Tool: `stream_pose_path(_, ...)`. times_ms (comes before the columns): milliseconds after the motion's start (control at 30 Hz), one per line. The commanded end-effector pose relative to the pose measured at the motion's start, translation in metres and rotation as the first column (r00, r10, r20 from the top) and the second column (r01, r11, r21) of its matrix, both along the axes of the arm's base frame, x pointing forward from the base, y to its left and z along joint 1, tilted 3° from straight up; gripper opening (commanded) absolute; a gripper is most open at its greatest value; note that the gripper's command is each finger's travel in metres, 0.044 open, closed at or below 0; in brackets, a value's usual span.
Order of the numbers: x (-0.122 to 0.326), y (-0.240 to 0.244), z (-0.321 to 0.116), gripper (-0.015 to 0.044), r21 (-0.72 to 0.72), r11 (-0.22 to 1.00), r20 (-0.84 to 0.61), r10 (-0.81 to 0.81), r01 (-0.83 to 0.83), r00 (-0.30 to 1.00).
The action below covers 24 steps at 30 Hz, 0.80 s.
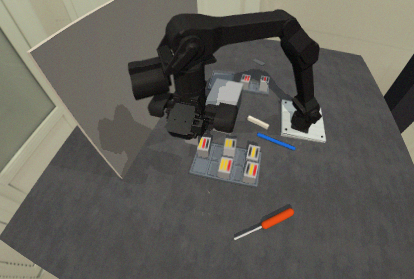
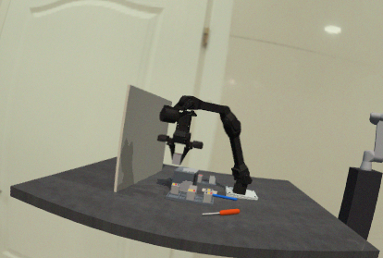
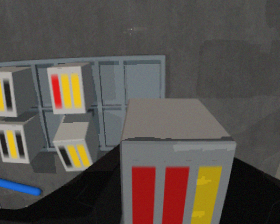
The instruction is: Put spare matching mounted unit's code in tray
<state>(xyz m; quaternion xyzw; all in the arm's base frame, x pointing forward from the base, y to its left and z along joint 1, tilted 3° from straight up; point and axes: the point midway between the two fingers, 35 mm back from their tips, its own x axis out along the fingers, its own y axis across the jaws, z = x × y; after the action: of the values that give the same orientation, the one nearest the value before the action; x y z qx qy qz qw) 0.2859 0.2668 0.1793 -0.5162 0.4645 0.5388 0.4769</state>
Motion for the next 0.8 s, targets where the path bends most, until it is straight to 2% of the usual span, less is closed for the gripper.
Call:
stream_pose_path(0,0.003,-0.004,0.003,0.0000,0.000,1.000,-0.001,0.000,0.000,1.000)
stream_pose_path(767,0.078,-0.135,0.005,0.0000,-0.004,1.000,0.019,-0.023,0.023,1.000)
